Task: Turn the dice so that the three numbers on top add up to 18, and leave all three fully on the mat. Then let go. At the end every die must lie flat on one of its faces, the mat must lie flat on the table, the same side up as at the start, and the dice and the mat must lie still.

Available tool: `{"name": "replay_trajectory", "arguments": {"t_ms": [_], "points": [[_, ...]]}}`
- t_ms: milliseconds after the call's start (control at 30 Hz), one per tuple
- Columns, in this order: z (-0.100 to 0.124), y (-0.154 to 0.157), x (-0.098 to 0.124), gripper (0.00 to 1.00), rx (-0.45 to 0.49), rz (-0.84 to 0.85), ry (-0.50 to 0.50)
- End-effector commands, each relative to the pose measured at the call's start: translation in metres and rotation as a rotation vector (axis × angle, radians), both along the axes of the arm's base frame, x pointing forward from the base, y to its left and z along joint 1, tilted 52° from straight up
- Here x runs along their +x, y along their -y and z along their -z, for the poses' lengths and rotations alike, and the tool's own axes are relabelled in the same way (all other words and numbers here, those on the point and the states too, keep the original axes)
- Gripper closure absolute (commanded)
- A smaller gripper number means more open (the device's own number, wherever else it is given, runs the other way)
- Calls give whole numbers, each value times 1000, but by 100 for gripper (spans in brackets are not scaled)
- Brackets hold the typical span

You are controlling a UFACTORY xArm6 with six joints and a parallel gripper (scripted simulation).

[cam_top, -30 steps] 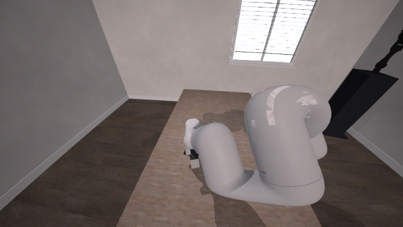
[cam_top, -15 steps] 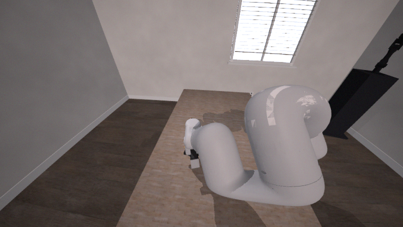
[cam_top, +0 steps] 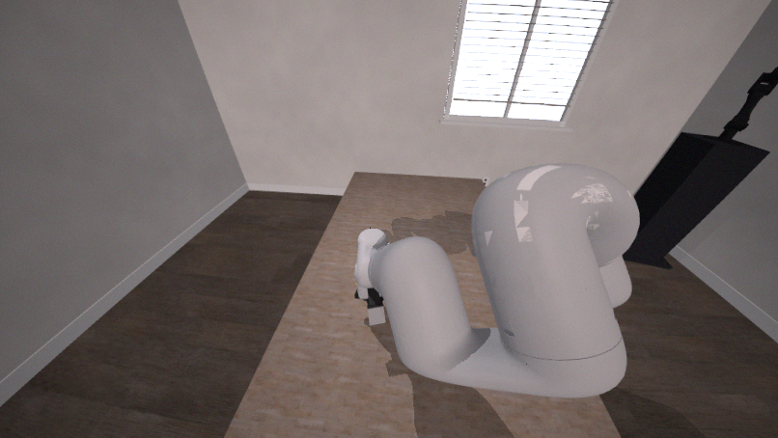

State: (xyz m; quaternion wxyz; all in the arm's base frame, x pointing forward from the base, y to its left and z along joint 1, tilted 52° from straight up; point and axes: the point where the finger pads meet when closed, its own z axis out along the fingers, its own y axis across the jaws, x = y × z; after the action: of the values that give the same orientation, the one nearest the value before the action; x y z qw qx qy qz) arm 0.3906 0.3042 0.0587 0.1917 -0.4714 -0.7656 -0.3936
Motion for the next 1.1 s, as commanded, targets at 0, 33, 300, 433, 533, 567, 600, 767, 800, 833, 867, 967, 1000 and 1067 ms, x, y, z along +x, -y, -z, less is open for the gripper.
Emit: {"name": "replay_trajectory", "arguments": {"t_ms": [0,33,300,433,533,567,600,767,800,833,867,967,1000,1067], "points": [[-1,0,1,85,0,1,1],[-1,1,1,85,0,1,1],[-23,29,-2,85,0,1,1],[-32,41,-3,85,0,1,1],[-46,58,-5,85,0,1,1],[-50,63,-6,85,0,1,1],[-53,67,-6,85,0,1,1],[-62,78,-7,85,0,1,1],[-62,79,-7,85,0,1,1],[-62,79,-7,85,0,1,1],[-62,79,-7,85,0,1,1],[-62,79,-7,85,0,1,1],[-62,79,-7,85,0,1,1],[-62,79,-7,85,0,1,1]]}}
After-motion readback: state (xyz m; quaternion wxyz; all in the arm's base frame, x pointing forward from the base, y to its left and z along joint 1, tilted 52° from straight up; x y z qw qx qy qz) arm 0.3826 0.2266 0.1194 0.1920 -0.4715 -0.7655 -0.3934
